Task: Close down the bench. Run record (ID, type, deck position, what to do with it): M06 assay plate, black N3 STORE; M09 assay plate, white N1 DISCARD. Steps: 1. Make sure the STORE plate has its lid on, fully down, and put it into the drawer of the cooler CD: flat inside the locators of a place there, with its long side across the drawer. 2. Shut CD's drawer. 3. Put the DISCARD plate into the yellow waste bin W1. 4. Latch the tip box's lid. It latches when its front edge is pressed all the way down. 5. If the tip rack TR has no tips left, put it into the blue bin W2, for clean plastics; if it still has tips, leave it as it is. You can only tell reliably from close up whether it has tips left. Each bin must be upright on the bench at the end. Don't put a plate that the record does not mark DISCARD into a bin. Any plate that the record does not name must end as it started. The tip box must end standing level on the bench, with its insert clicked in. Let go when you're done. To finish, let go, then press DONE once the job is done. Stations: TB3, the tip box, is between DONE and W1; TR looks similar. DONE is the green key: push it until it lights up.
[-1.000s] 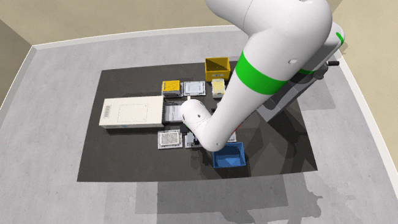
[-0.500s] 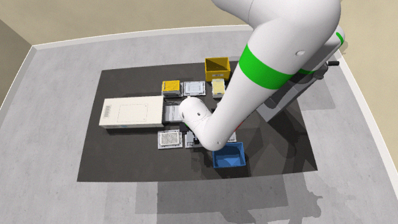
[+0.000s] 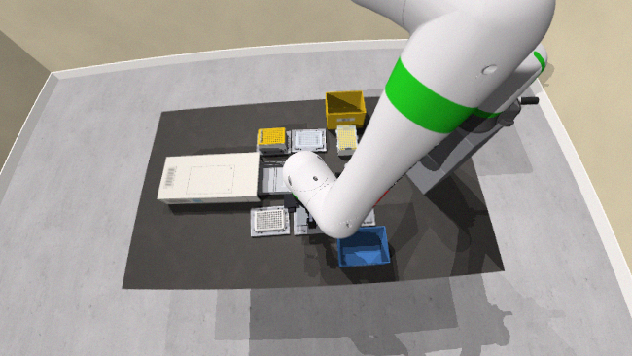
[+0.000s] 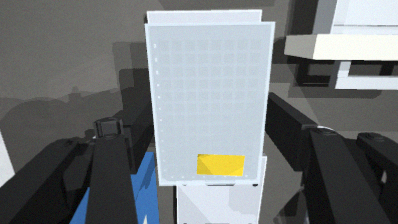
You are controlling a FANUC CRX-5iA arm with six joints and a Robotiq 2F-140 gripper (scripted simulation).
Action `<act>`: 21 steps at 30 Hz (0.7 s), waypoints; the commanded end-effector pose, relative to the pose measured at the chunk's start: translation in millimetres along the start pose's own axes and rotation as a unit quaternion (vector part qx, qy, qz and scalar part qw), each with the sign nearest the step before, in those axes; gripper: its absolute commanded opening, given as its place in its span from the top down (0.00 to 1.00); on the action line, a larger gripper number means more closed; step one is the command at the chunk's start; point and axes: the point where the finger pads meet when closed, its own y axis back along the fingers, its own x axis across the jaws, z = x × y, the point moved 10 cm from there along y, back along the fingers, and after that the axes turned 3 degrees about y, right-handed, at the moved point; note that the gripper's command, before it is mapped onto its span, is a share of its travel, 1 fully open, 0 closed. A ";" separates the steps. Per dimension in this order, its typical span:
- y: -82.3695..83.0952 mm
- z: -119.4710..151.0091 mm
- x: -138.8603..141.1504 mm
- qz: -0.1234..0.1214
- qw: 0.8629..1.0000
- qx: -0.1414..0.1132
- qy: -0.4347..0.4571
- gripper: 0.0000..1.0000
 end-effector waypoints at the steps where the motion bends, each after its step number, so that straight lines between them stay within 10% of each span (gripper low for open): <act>1: 5.9 -0.8 -0.3 0.000 1.000 0.001 0.000 0.90; 21: 28.6 -0.8 -0.3 0.000 1.000 0.001 0.000 0.90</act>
